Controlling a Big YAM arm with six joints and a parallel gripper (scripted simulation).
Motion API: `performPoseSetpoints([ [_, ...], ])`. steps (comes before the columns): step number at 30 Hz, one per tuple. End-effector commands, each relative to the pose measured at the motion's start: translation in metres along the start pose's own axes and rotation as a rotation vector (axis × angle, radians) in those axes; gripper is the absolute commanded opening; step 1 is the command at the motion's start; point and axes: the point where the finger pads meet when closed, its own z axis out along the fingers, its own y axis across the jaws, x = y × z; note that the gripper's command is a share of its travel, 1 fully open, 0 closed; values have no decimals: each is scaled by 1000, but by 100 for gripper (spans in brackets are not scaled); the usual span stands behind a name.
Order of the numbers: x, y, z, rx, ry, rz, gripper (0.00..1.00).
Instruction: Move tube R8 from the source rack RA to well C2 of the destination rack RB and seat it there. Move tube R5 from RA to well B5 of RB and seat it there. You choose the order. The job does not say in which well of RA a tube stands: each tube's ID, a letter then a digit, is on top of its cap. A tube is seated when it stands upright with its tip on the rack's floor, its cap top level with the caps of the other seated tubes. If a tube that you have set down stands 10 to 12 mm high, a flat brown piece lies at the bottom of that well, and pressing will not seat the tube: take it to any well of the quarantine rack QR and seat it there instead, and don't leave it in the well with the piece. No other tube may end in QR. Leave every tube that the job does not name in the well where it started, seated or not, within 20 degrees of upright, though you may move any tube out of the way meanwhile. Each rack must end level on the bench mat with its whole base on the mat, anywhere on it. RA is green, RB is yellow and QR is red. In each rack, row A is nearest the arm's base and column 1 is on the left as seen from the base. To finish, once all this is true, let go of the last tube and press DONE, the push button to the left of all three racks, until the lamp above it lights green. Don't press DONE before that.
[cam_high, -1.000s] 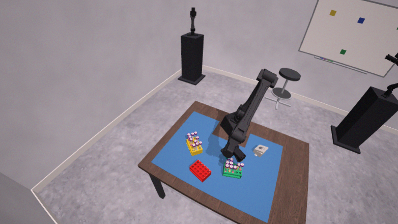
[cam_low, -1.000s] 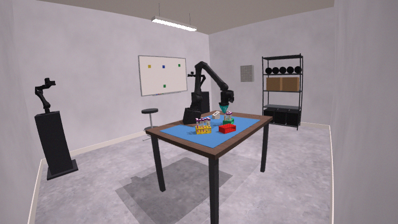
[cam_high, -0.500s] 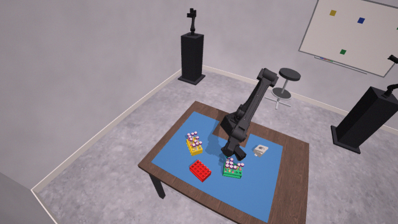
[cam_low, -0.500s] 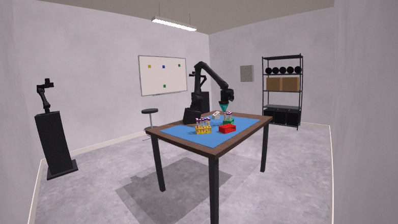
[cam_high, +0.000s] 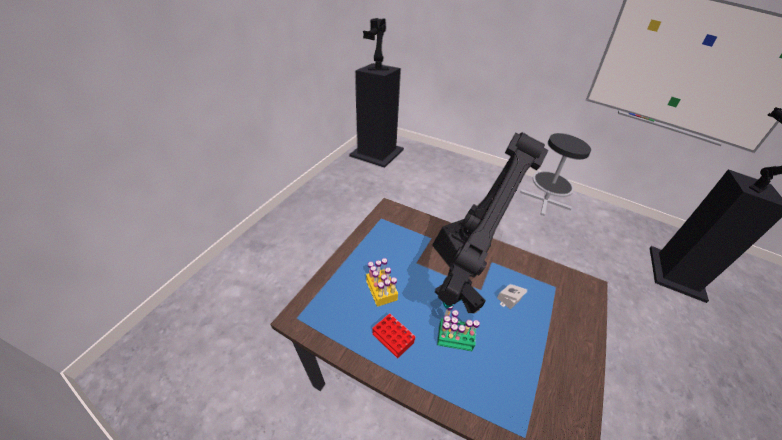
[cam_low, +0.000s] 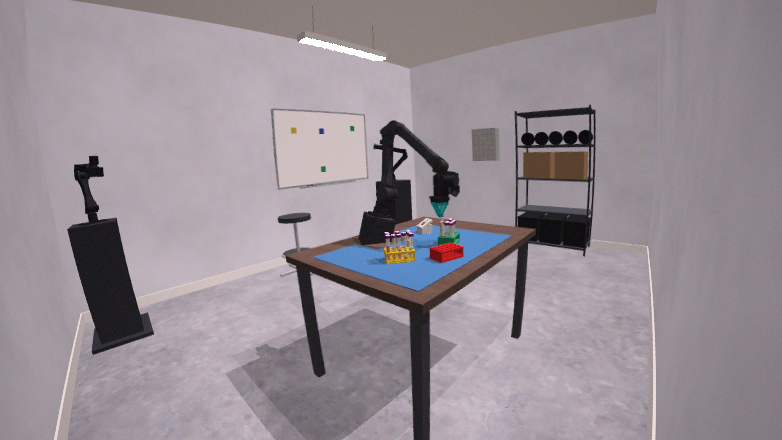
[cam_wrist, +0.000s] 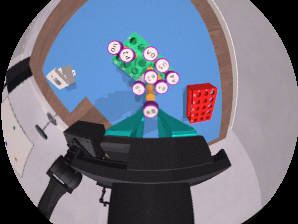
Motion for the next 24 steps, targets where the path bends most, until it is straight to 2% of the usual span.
performPoseSetpoints([
  [1,-16,-19,-26,55,-36,-28,0],
  [3,-16,-19,-26,55,-36,-28,0],
  [4,-3,-2,-13,22,-18,-19,0],
  [5,-1,-1,-14,16,-15,-14,0],
  [6,0,-1,-15,17,-14,-11,0],
  [8,-14,-20,-34,61,-38,-21,0],
  [11,-16,-19,-36,59,-38,-28,0],
  [13,-8,-12,-31,41,-28,-16,0],
  [16,-13,-20,-40,56,-35,-19,0],
  [20,-17,-18,-44,59,-39,-30,0],
  [21,-3,-2,-28,22,-19,-19,0],
  [22,-1,-1,-29,16,-15,-13,0],
  [23,0,-3,-32,21,-16,-10,0],
  [24,-7,-13,-42,45,-28,-15,0],
])
